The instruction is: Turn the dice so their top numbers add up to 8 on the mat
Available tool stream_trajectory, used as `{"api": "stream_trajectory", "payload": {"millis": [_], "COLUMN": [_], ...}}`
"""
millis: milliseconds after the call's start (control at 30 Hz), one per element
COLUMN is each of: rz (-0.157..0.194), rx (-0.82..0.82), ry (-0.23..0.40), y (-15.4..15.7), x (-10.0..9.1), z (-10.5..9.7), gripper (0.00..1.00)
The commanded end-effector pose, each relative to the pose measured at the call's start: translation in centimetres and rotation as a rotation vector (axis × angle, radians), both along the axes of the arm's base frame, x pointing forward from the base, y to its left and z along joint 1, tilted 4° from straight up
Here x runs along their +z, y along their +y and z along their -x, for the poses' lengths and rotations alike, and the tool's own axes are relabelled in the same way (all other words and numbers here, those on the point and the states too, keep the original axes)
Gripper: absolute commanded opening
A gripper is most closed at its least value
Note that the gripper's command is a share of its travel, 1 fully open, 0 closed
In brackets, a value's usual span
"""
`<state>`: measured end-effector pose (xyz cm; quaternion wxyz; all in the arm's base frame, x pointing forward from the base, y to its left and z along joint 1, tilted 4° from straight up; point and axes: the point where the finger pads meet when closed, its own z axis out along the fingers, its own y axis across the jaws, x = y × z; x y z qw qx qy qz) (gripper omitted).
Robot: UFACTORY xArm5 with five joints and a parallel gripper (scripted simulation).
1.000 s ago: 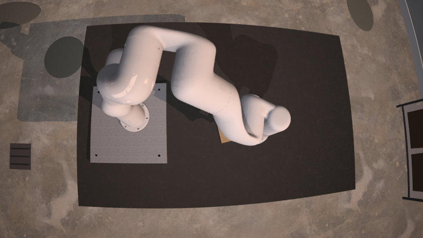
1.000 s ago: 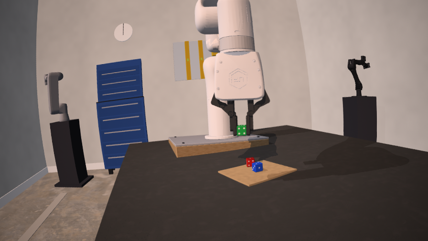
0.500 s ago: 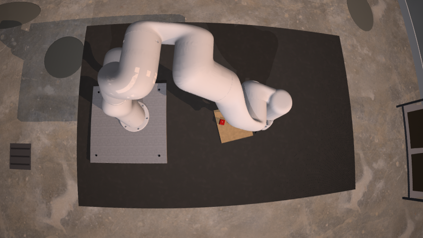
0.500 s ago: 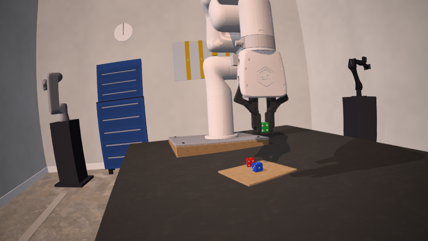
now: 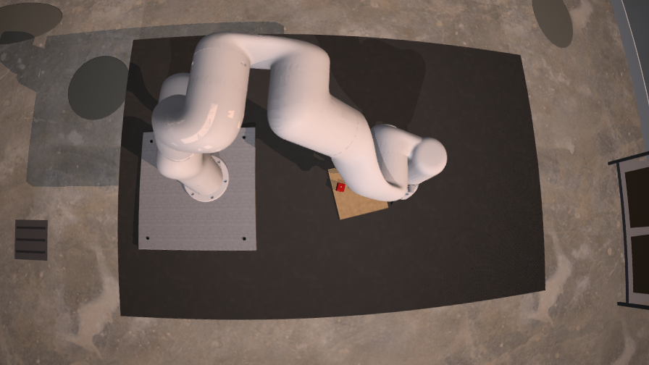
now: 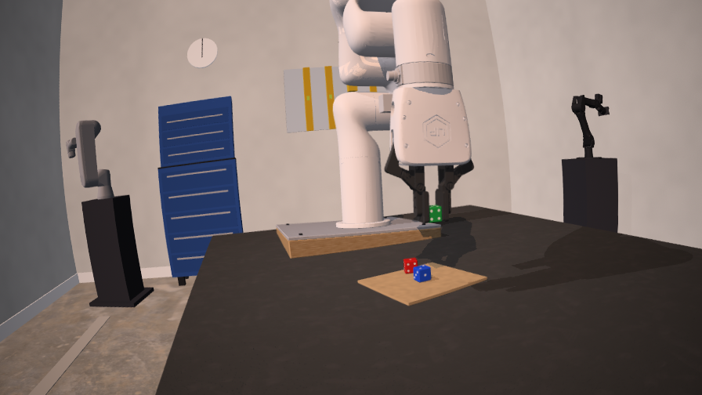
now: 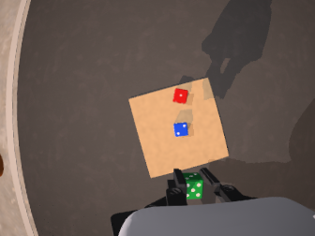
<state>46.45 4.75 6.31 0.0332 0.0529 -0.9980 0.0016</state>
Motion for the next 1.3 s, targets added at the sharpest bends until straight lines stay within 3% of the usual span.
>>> {"api": "stream_trajectory", "payload": {"millis": [0,67,567,833,1267], "rz": [0.0,0.0,0.0,0.0,0.0], "rx": [0.0,0.0,0.0,0.0,0.0], "ry": [-0.003,-0.003,-0.004,-0.004,-0.004], "y": [0.0,0.0,0.2,0.3,0.3], "x": [-1.1,-1.1,-7.7,-8.7,-8.7], "z": [-0.1,-0.1,0.3,0.4,0.4], "gripper": [0.15,0.15,0.15,0.15,0.15]}}
